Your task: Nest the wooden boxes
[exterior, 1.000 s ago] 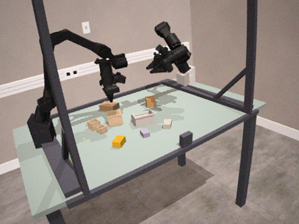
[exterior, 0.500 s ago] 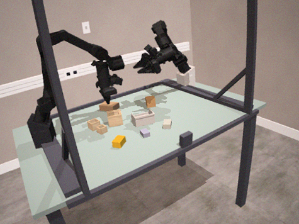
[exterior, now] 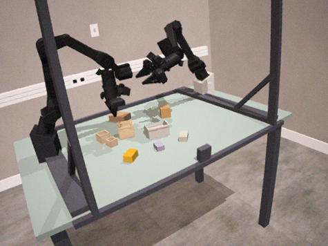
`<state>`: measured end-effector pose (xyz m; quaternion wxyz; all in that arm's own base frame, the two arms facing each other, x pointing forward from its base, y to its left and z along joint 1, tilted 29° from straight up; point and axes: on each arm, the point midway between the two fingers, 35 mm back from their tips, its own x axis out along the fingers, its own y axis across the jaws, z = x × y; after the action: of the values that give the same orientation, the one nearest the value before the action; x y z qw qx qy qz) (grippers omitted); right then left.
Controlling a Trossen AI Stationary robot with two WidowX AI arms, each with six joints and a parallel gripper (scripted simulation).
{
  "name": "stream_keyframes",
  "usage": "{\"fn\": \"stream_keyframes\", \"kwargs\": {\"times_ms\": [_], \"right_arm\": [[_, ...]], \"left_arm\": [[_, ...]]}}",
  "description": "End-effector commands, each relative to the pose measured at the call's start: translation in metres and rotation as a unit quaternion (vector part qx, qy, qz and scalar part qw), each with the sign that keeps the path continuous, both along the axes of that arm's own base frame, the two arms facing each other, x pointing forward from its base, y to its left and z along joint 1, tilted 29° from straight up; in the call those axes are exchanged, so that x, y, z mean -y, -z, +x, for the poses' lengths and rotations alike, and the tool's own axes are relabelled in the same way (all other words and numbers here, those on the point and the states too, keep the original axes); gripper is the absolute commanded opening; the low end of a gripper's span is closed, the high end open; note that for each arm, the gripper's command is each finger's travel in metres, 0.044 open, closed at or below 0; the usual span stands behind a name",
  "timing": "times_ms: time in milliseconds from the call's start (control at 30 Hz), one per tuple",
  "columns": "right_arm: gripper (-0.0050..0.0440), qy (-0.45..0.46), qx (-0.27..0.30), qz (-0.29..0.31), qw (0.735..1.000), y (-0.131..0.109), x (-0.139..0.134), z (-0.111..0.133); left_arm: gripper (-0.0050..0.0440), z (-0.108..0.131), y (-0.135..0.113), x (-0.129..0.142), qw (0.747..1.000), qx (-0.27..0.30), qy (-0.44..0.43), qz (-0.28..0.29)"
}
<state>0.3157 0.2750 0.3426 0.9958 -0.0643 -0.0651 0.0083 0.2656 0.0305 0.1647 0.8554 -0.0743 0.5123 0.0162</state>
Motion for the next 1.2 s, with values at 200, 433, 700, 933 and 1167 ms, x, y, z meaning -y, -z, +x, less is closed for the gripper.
{"fn": "stream_keyframes", "kwargs": {"times_ms": [200,433,700,933,1167], "right_arm": [[0.0400,-0.031,-0.064,-0.023,0.997,0.004,0.038,0.016],[0.0400,-0.043,-0.128,-0.036,0.990,0.022,0.066,0.019],[0.0400,-0.048,-0.231,-0.035,0.971,0.054,0.107,0.010],[0.0400,-0.042,-0.323,-0.020,0.945,0.082,0.140,-0.011],[0.0400,-0.023,-0.433,0.017,0.901,0.114,0.178,-0.050]], "left_arm": [[-0.0050,-0.011,0.008,0.000,1.000,0.009,-0.021,-0.010],[-0.0050,-0.017,0.016,0.000,0.999,0.008,-0.033,-0.017],[-0.0050,-0.025,0.028,0.001,0.998,0.007,-0.050,-0.026],[-0.0050,-0.031,0.037,0.001,0.997,0.006,-0.063,-0.033],[-0.0050,-0.039,0.047,0.002,0.996,0.005,-0.077,-0.041]]}}
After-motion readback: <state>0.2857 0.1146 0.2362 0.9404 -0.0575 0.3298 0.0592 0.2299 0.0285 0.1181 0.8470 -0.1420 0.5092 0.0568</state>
